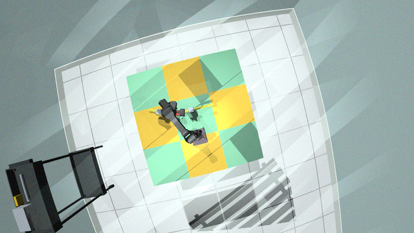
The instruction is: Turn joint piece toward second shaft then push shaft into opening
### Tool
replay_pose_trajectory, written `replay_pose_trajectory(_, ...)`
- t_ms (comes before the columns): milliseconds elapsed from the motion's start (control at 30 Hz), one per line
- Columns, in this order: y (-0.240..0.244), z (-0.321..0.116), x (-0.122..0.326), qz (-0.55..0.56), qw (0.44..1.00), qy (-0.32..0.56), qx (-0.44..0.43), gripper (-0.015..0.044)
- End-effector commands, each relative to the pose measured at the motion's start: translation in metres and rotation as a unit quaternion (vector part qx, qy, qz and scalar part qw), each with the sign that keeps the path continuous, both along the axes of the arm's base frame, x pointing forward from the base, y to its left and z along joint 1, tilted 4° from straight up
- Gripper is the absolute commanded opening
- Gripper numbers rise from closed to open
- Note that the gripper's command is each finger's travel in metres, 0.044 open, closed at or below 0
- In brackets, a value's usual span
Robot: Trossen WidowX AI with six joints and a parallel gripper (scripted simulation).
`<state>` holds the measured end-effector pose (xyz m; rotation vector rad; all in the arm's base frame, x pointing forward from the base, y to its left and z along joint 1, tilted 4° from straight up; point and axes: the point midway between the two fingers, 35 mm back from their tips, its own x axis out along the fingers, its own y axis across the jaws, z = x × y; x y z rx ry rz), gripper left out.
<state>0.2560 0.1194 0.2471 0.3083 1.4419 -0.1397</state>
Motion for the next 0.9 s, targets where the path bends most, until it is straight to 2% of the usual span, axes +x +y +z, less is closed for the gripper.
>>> replay_pose_trajectory(0, 0.000, 0.001, 0.000, 0.000, 1.000, 0.001, 0.000, 0.0440)
replay_pose_trajectory(100, -0.002, 0.000, 0.000, -0.010, 1.000, 0.005, 0.003, 0.0440)
replay_pose_trajectory(433, -0.025, -0.017, 0.004, -0.155, 0.984, 0.054, 0.063, 0.0440)
replay_pose_trajectory(867, -0.055, -0.037, 0.007, -0.342, 0.921, 0.117, 0.143, 0.0440)
